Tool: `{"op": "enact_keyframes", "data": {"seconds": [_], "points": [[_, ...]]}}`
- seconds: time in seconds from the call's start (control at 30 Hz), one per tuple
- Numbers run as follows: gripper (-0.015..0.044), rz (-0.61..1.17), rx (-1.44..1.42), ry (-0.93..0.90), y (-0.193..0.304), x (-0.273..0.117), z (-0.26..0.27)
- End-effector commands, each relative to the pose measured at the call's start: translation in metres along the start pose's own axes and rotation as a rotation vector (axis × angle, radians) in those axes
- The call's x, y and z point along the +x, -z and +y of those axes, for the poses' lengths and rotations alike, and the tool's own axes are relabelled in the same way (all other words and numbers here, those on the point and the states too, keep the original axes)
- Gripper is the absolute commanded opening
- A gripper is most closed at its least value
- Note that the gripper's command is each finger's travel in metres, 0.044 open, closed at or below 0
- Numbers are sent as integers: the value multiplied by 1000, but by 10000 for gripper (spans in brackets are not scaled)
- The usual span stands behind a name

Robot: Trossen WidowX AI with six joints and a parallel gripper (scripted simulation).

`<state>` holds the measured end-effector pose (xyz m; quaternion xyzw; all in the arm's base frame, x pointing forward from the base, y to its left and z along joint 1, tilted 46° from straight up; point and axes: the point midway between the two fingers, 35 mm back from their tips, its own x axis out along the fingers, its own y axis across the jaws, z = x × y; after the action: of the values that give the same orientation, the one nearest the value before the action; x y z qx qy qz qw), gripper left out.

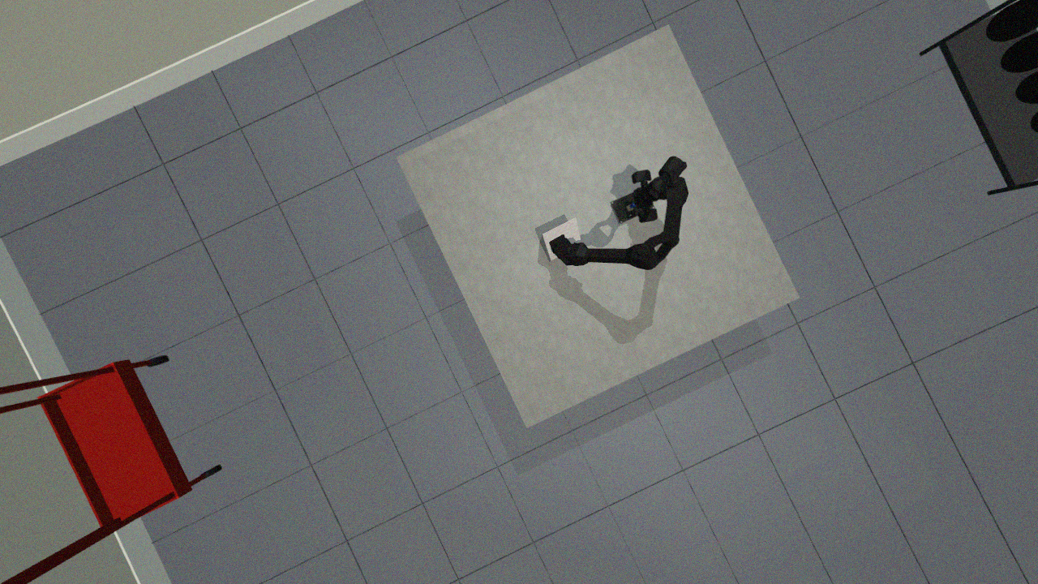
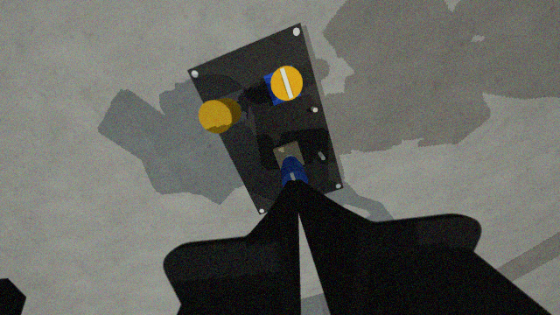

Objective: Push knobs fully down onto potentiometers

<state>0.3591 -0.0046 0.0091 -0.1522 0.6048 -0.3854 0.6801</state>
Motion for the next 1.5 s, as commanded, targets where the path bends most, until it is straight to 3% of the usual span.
{"op": "enact_keyframes", "data": {"seconds": [0.0, 1.47], "points": [[0, 3, -7, 7, 1, 3, -1], [0, 3, -7, 7, 1, 7, -1]]}}
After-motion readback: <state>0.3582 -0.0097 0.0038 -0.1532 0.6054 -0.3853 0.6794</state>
